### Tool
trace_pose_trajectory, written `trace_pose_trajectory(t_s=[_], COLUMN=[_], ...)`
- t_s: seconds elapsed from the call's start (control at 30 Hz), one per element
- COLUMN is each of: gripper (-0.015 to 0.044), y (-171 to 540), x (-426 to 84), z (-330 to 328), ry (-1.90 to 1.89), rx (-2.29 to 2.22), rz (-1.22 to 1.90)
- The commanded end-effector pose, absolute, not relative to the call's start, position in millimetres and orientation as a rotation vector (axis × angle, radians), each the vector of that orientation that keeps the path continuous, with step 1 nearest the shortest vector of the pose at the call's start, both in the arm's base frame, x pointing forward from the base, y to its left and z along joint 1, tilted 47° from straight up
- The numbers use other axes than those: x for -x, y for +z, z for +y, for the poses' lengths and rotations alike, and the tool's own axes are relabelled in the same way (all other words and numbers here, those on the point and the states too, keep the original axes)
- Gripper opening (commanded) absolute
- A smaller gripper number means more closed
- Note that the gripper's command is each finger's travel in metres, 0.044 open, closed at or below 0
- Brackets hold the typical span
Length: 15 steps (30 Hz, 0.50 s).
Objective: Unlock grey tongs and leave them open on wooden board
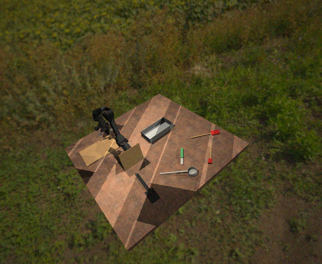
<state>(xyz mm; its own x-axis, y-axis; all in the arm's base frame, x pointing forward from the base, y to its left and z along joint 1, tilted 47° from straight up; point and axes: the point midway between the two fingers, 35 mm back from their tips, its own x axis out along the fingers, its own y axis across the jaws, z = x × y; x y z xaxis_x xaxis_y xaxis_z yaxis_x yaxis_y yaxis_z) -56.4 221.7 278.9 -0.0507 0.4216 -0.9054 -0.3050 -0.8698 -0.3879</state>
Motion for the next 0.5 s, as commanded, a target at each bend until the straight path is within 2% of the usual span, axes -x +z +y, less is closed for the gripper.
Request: trace_pose_trajectory(t_s=[0.0,0.47], gripper=[-0.0150,-0.0150], y=[277,277], x=[64,96], z=[219,210], ry=[1.953,1.907], rx=[1.776,1.842], rz=[-0.141,-0.263])
